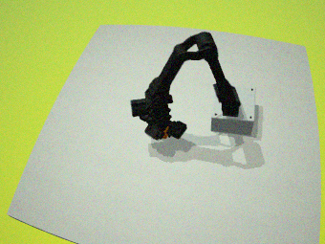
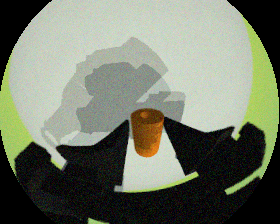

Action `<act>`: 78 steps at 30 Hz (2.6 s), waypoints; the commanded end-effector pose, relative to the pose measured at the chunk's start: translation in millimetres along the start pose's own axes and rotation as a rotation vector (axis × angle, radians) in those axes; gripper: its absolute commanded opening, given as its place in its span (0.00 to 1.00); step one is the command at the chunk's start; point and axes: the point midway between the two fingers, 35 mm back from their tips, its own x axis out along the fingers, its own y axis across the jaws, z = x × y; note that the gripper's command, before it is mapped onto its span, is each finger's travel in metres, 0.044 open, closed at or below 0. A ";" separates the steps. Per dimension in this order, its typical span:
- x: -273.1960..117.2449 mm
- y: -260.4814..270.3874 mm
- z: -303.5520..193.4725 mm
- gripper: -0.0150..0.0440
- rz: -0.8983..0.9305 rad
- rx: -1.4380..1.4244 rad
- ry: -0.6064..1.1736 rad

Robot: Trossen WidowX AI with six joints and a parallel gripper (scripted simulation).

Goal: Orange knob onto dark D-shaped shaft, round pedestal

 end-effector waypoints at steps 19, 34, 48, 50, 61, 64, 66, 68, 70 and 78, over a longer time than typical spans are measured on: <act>-1.8 0.2 -2.2 0.56 0.001 0.001 -0.049; -10.9 0.0 -16.5 0.56 0.000 0.000 -0.307; -15.5 0.0 -30.5 0.56 -0.001 0.000 -0.528; -15.9 0.0 -32.5 0.56 -0.001 0.000 -0.560; -17.0 0.3 -44.1 0.56 -0.001 0.000 -0.733; -16.9 0.4 -47.2 0.56 -0.001 0.000 -0.779; -16.8 0.5 -49.3 0.56 -0.001 0.000 -0.811; -16.7 0.6 -51.3 0.56 -0.001 0.000 -0.842; -16.4 0.6 -53.4 0.56 -0.001 0.000 -0.873; -15.0 1.0 -61.4 0.56 0.000 0.000 -0.997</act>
